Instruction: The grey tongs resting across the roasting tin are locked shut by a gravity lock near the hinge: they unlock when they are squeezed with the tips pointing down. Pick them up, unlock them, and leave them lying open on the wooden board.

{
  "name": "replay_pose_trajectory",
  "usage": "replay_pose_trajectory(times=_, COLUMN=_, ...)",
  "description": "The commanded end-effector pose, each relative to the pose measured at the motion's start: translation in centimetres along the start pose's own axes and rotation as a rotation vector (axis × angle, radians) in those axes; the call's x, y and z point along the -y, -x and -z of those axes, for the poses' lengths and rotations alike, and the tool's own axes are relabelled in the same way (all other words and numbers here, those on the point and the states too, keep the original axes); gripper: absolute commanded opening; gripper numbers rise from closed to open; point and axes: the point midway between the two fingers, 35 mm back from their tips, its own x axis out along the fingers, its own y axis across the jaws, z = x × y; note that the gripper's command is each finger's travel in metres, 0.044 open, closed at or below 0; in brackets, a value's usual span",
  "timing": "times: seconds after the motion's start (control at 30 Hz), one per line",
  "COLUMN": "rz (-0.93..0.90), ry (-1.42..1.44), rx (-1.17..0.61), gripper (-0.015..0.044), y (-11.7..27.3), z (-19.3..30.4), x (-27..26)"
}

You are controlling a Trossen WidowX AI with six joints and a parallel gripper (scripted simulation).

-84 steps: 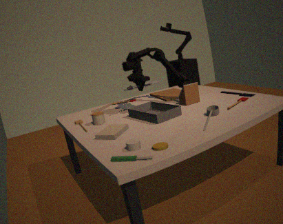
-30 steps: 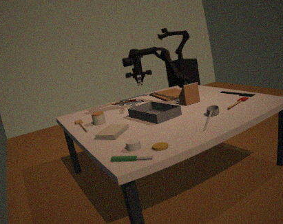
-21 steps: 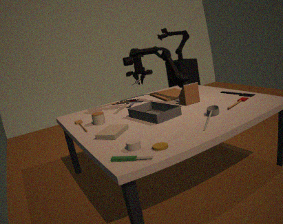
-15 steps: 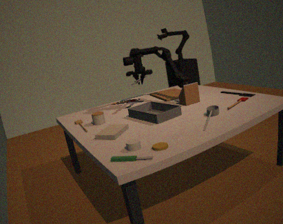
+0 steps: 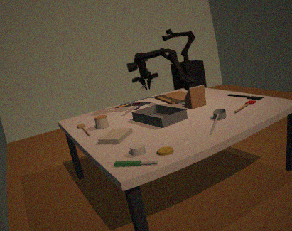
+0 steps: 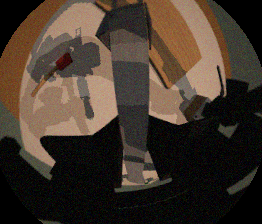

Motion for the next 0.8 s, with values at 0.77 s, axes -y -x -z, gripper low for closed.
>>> replay_pose_trajectory(times=0.77, rz=0.122, ry=0.104, rx=-0.141, gripper=-0.015, y=-2.7, z=-7.9, x=1.1)
